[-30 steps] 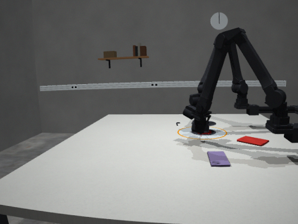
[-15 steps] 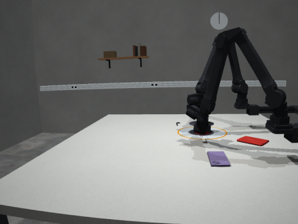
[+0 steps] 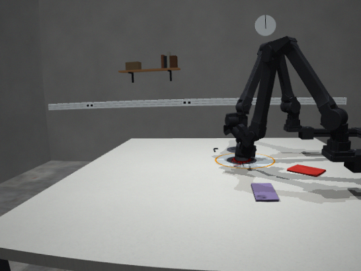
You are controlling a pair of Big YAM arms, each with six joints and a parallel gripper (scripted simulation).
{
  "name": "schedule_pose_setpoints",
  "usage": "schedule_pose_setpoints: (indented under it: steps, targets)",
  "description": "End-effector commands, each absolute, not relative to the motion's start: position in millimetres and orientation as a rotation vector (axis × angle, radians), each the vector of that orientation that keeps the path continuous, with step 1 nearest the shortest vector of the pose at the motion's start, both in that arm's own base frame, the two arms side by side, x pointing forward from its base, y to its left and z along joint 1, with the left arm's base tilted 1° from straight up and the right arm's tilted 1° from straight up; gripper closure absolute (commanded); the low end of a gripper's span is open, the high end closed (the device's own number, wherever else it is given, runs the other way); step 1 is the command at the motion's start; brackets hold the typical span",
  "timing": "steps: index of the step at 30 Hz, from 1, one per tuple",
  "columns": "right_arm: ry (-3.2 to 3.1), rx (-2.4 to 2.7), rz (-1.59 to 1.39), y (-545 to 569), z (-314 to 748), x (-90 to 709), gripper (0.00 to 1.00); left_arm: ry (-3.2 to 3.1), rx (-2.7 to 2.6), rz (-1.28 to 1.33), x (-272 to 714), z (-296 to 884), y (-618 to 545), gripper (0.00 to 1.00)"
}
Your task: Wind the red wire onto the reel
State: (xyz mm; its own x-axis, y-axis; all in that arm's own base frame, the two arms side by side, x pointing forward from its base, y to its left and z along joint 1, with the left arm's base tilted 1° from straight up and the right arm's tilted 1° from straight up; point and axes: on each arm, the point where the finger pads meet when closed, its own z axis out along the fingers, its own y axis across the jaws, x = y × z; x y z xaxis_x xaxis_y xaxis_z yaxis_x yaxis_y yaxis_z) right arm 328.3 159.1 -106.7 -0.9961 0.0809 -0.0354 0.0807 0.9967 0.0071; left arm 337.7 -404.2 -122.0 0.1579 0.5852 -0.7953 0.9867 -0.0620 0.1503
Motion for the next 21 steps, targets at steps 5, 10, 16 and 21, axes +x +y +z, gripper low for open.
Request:
schedule_pose_setpoints:
  steps: [5,10,16,21]
  targets:
    - [2.952,0.941,0.017,155,-123,330,0.48,1.560,1.688,-0.708,334,-144,-385,0.85]
    - [2.809,1.290,0.036,155,-123,330,0.48,1.466,1.751,-0.650,337,-143,-380,0.85]
    - [2.631,1.623,0.043,155,-123,330,0.55,1.306,1.850,-0.558,338,-141,-380,0.85]
    - [2.390,1.980,0.026,155,-123,330,0.69,1.175,1.920,-0.481,337,-140,-382,0.85]
